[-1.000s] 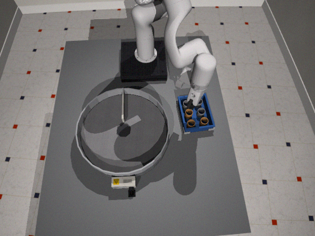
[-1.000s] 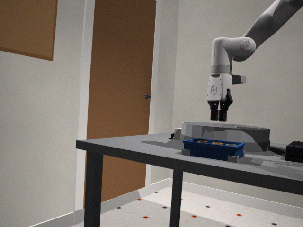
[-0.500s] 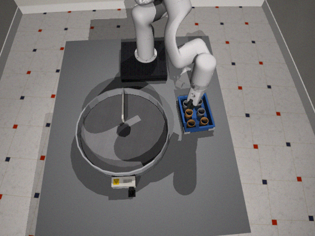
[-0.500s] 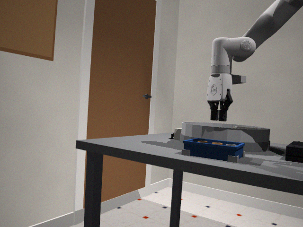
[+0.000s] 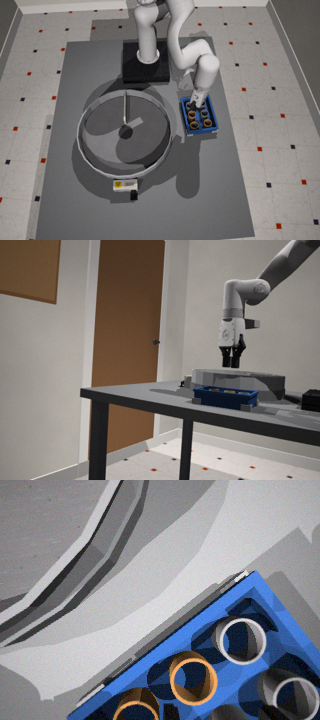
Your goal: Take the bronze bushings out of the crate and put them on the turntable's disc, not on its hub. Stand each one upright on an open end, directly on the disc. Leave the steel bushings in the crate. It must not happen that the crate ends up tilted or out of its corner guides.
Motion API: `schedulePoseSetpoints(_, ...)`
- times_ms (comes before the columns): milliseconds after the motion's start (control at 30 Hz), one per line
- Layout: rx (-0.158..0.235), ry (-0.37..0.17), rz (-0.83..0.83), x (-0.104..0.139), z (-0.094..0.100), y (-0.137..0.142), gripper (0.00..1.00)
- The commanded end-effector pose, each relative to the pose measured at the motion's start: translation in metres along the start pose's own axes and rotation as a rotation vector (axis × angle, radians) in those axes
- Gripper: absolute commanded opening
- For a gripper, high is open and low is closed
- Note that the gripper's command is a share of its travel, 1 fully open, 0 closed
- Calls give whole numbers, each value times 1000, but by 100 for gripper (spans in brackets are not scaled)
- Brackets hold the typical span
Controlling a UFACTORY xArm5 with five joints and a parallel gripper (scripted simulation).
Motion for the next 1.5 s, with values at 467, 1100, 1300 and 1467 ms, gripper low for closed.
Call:
schedulePoseSetpoints(467, -2, -4, 0, 1, 2, -1, 48)
schedulePoseSetpoints(1100, -2, -4, 0, 1, 2, -1, 48)
schedulePoseSetpoints(1300, -2, -4, 0, 1, -3, -1, 48)
schedulePoseSetpoints(1467, -2, -4, 0, 1, -12, -1, 48)
Point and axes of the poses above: the point where the finger pads meet when closed, its own z axis back along the fingers, its own y axis across the jaws, x = y × z, the point moved 9 cm from there along z, back along the fingers
